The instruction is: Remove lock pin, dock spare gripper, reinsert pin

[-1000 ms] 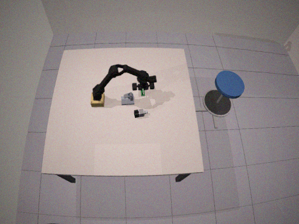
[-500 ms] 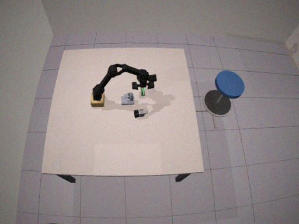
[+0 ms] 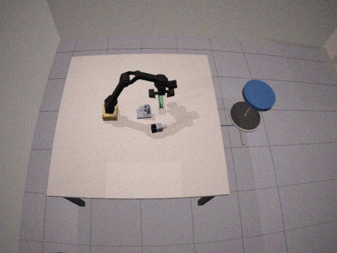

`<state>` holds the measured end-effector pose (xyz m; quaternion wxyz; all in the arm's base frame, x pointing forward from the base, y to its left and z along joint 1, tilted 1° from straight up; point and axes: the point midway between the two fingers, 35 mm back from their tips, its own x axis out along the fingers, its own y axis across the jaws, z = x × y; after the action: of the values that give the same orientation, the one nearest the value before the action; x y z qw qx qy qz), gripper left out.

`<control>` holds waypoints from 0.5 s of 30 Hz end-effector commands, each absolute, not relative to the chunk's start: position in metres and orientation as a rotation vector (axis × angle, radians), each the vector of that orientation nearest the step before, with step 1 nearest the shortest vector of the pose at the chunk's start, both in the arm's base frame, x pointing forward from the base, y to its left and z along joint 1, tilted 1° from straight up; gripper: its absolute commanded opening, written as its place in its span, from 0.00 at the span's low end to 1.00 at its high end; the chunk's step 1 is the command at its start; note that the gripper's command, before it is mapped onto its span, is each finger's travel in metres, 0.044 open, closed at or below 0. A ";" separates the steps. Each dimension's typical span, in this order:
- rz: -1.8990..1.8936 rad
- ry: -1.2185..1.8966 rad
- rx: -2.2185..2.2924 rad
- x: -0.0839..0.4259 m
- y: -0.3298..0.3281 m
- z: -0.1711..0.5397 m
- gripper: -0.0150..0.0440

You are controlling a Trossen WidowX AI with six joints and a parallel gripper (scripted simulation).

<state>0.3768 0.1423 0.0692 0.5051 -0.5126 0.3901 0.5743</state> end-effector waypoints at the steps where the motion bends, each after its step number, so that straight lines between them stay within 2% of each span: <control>1: 1.386 0.942 -1.237 0.376 0.142 0.080 1.00; 15: 1.384 0.939 -1.238 0.376 0.142 0.111 1.00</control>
<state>0.3750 0.1417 0.1026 0.5051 -0.5126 0.3903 0.5743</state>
